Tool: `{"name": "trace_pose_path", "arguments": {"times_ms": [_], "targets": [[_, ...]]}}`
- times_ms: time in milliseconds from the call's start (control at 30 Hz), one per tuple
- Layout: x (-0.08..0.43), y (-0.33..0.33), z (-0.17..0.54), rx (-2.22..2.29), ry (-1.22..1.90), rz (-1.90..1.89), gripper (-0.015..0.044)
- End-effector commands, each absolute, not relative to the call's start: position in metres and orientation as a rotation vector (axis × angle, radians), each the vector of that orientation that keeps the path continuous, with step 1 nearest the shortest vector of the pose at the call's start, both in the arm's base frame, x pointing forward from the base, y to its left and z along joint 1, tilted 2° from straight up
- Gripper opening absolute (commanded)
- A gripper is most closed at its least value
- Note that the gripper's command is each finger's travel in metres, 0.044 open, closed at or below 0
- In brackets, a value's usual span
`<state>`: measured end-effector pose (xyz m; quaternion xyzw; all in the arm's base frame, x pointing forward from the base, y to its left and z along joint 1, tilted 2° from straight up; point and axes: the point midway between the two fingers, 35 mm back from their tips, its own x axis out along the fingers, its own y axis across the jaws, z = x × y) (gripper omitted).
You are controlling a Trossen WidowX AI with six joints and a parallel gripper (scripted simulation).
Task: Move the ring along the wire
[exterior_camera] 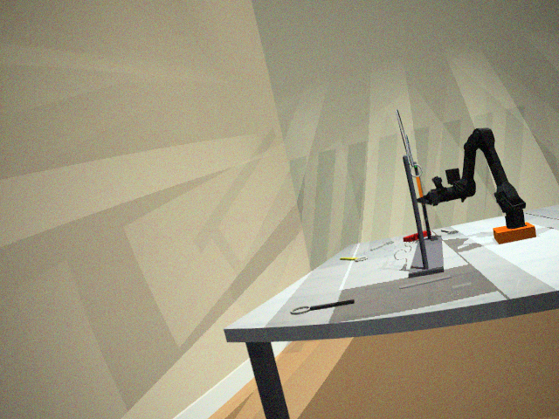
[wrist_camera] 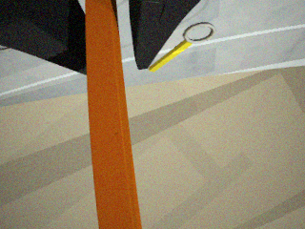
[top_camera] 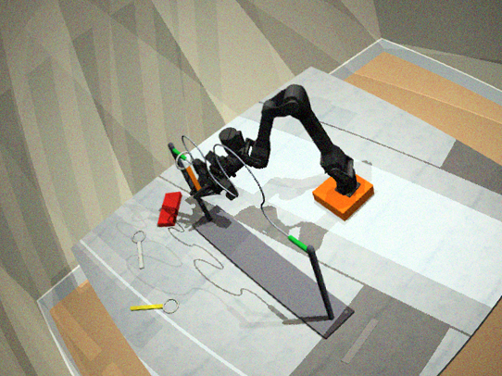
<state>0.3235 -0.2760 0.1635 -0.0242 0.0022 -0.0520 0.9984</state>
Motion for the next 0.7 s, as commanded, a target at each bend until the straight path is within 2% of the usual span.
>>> {"name": "trace_pose_path", "arguments": {"times_ms": [0, 167, 667], "targets": [[0.323, -0.276, 0.164, -0.048, 0.004, -0.104, -0.0024], [0.323, -0.276, 0.164, -0.048, 0.004, -0.104, -0.0150], [0.324, -0.273, 0.180, -0.042, 0.004, -0.099, -0.0150]]}}
